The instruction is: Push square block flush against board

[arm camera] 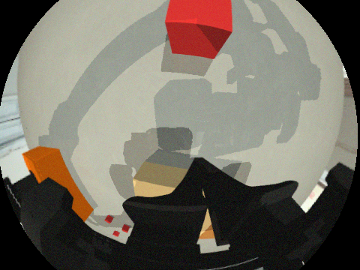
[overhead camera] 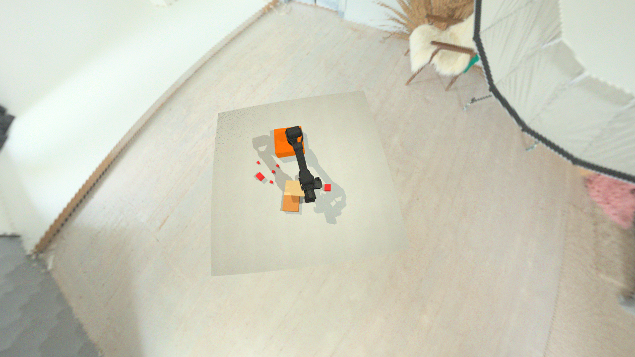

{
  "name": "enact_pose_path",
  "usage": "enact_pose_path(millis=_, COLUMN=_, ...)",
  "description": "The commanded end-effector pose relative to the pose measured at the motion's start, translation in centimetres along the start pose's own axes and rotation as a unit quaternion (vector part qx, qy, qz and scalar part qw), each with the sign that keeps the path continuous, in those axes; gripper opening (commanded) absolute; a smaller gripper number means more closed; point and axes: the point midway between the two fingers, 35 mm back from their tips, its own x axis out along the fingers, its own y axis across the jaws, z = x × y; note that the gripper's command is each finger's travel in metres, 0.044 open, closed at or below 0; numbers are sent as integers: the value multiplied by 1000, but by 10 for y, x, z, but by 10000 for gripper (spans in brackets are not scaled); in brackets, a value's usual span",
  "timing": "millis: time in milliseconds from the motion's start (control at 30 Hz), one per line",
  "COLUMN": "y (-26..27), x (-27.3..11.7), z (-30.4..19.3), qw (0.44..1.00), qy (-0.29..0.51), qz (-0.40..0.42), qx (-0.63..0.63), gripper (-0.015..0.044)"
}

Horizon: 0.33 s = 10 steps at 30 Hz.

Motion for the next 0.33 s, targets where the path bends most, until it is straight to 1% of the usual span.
enact_pose_path(millis=0, y=0, x=1, z=-9, qw=1000, qy=3, qz=0, qx=0, gripper=0)
enact_pose_path(millis=300, y=0, x=1, z=2, qw=1000, qy=2, qz=0, qx=0, gripper=0)
